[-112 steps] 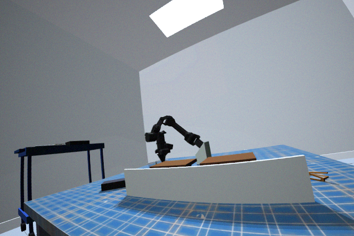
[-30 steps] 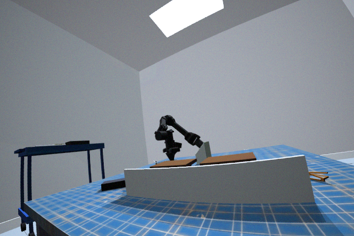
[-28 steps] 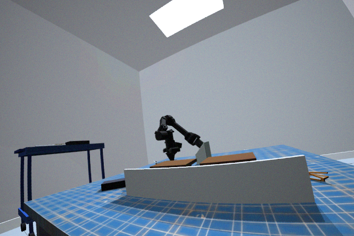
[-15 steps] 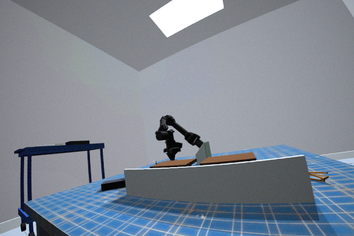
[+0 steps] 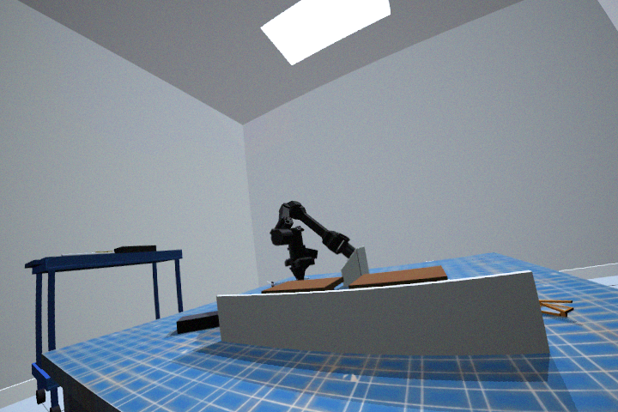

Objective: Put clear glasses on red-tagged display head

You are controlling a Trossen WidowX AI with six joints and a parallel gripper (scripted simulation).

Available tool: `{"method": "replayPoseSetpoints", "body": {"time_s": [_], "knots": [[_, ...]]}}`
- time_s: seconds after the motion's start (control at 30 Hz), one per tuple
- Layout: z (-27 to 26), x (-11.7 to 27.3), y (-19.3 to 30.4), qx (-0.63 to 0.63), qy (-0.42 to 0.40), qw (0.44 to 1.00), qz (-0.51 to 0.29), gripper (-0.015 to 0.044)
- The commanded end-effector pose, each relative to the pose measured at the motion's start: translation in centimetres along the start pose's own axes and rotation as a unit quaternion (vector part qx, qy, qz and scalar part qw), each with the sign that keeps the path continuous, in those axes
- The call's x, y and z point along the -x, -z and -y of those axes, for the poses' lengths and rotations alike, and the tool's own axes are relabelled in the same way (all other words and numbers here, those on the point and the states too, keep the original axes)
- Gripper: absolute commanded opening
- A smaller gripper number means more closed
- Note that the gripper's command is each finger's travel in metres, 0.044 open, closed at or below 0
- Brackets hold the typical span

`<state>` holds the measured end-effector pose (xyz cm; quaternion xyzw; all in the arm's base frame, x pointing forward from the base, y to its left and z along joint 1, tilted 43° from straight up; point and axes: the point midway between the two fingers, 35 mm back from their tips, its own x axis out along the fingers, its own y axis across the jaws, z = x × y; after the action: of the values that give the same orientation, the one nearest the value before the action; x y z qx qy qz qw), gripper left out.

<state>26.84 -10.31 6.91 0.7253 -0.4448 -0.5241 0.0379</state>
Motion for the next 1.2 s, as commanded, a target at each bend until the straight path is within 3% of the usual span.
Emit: {"method": "replayPoseSetpoints", "body": {"time_s": [0.0,0.23,0.6,0.77,1.17], "knots": [[0.0,0.0,0.3,0.002,-0.001,1.000,0.000,0.0000],[0.0,0.3,0.6,0.002,-0.001,1.000,0.000,0.0000],[0.1,5.6,1.0,0.002,0.000,1.000,0.001,0.0000],[0.1,6.0,1.0,0.004,0.000,1.000,0.001,0.0000],[5.0,7.9,-1.1,0.130,0.002,0.991,-0.018,0.0000]]}}
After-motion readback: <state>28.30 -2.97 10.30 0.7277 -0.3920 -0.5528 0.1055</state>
